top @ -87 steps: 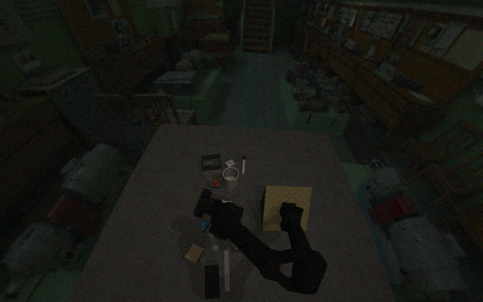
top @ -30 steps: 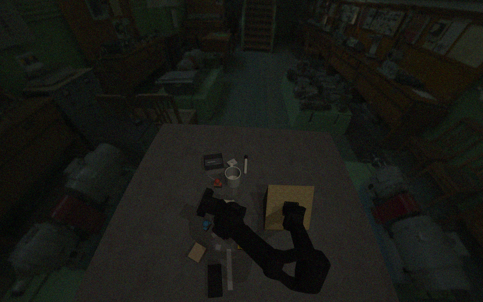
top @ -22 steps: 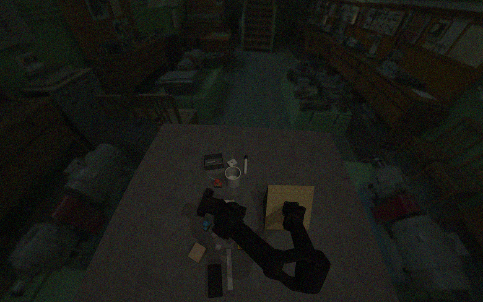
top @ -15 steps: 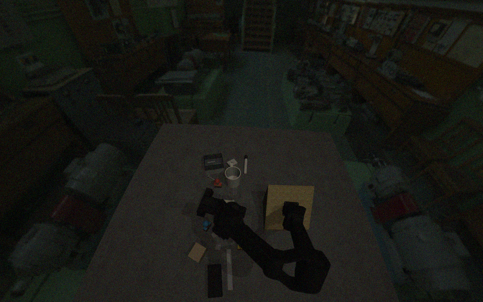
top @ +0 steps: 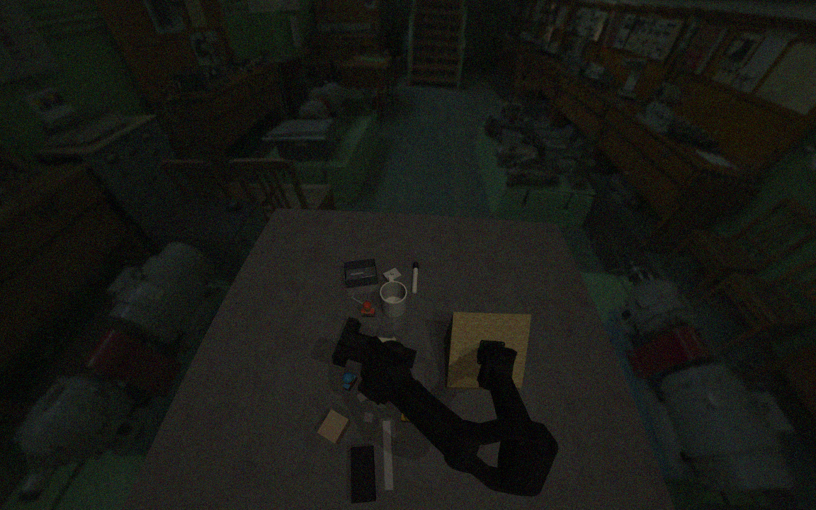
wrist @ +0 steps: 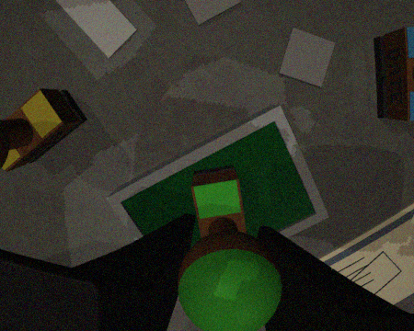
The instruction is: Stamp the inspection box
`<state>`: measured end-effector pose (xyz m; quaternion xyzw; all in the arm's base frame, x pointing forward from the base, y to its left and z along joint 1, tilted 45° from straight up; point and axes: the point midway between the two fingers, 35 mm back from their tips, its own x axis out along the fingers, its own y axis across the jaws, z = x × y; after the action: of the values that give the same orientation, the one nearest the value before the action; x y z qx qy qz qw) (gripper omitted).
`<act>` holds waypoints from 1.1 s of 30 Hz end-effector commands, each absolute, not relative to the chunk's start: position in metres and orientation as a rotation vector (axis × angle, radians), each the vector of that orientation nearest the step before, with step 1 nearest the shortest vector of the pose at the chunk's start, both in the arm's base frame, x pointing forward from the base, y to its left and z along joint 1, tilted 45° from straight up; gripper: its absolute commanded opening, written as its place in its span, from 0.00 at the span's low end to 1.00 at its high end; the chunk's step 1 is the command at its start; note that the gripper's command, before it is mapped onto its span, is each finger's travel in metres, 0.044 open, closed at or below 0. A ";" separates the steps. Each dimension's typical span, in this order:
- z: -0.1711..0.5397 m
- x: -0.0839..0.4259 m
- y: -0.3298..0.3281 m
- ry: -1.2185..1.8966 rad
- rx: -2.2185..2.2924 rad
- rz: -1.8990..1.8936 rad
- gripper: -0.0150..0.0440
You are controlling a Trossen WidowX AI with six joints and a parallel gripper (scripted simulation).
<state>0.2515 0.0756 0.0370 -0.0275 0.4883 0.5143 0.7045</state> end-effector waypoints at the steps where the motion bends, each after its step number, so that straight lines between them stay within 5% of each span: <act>1: 0.037 0.251 0.076 1.087 -0.060 1.148 0.25; 33: 0.058 0.254 0.055 1.089 -0.062 1.146 0.25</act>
<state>0.2533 0.0585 0.0542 -0.0238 0.4901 0.5140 0.7036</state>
